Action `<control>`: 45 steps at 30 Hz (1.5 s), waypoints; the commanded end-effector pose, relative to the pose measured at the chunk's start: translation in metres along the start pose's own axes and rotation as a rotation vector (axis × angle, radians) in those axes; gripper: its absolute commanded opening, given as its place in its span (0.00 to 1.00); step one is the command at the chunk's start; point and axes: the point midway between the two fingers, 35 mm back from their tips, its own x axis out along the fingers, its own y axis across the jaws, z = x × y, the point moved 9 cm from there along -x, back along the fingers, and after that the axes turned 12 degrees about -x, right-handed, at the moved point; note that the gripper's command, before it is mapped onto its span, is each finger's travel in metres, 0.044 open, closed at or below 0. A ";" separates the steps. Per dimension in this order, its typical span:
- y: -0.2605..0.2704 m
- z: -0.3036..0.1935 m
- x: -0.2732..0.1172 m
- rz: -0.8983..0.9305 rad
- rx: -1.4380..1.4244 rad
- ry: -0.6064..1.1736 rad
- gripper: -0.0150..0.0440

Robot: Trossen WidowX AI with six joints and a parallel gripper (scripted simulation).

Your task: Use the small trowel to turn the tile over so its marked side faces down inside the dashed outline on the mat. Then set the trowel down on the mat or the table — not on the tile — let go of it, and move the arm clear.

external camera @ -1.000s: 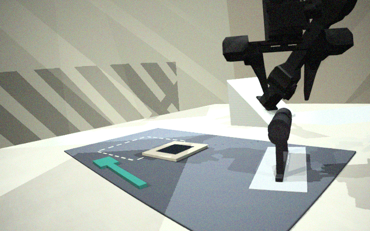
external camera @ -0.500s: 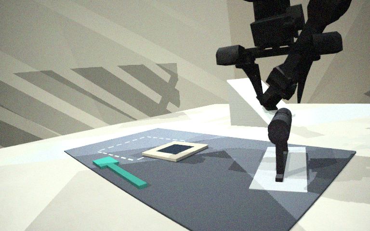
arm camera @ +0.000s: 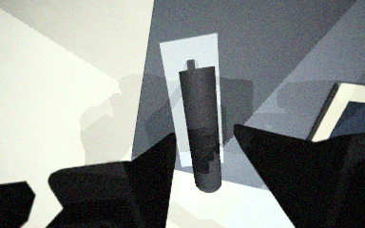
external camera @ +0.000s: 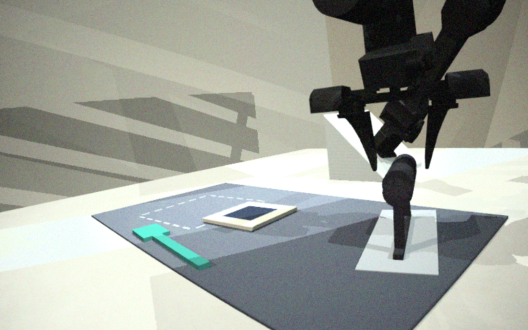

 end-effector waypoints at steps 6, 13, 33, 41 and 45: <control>0.000 -0.001 0.015 -0.003 0.005 0.002 0.71; 0.000 -0.001 0.016 -0.003 0.005 0.001 0.49; 0.000 -0.001 0.016 -0.003 0.005 0.001 0.47; 0.000 -0.001 0.016 -0.003 -0.125 0.002 0.47; 0.000 -0.001 0.016 -0.002 -0.243 0.002 0.47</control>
